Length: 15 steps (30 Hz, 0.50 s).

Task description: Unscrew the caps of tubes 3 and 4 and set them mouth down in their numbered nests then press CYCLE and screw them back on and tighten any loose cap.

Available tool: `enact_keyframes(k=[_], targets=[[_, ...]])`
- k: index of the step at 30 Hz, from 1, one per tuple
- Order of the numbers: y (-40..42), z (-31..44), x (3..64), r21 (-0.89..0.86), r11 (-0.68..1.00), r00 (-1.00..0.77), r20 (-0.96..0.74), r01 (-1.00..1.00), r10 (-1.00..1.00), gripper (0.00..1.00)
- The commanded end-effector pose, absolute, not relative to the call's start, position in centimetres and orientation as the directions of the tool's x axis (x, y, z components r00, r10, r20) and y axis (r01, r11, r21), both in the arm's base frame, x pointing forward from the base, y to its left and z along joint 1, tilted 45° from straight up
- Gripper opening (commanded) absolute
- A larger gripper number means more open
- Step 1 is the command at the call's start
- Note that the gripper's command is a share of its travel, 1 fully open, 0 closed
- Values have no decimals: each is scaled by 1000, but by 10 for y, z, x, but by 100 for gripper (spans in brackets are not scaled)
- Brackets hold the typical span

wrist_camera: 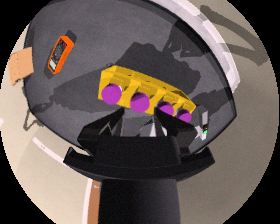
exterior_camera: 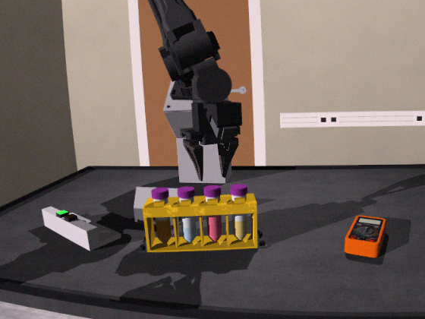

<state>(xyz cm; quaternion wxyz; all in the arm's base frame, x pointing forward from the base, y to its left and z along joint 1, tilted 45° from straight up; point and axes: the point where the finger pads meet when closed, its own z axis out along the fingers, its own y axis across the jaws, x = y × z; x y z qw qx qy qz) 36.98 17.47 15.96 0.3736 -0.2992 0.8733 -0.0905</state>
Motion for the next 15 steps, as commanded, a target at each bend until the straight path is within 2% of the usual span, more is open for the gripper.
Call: enact_keyframes(k=[1,15], targets=[[171,149,381,-393,799,-541,-592,-454,-598,49],[172,147,392,-394,803,-533,-604,-448,-593,49]])
